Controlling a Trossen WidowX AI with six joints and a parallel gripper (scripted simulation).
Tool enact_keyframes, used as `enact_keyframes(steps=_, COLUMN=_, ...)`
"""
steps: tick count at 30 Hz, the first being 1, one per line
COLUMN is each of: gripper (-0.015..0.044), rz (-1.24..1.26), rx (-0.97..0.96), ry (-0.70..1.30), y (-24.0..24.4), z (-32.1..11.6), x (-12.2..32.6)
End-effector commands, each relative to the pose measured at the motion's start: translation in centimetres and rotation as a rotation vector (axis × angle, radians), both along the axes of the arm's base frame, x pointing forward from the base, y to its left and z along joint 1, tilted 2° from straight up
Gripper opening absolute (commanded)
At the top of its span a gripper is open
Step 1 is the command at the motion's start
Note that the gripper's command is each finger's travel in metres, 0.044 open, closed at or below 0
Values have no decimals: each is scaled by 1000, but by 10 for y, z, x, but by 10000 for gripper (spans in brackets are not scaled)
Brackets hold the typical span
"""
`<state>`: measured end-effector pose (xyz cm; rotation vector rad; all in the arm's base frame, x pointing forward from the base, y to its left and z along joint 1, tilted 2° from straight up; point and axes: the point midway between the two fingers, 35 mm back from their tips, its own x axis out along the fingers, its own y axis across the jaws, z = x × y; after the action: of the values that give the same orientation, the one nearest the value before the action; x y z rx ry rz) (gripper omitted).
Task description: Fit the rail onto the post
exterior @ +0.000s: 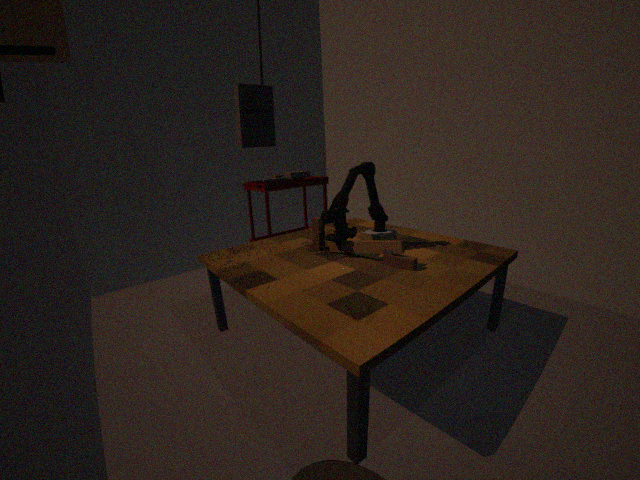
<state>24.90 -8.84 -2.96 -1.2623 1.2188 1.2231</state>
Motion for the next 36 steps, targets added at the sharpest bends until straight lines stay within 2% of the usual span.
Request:
enact_keyframes(steps=1, gripper=53, rz=6, rx=3, ry=-1, y=0, z=0, x=0)
enact_keyframes(steps=5, gripper=26, rz=6, rx=3, ry=-1, y=0, z=0, x=0)
enact_keyframes(steps=6, gripper=0, rz=6, rx=3, ry=-1, y=0, z=0, x=0)
enact_keyframes(steps=36, gripper=0, rz=6, rx=3, ry=-1, y=0, z=10, x=2)
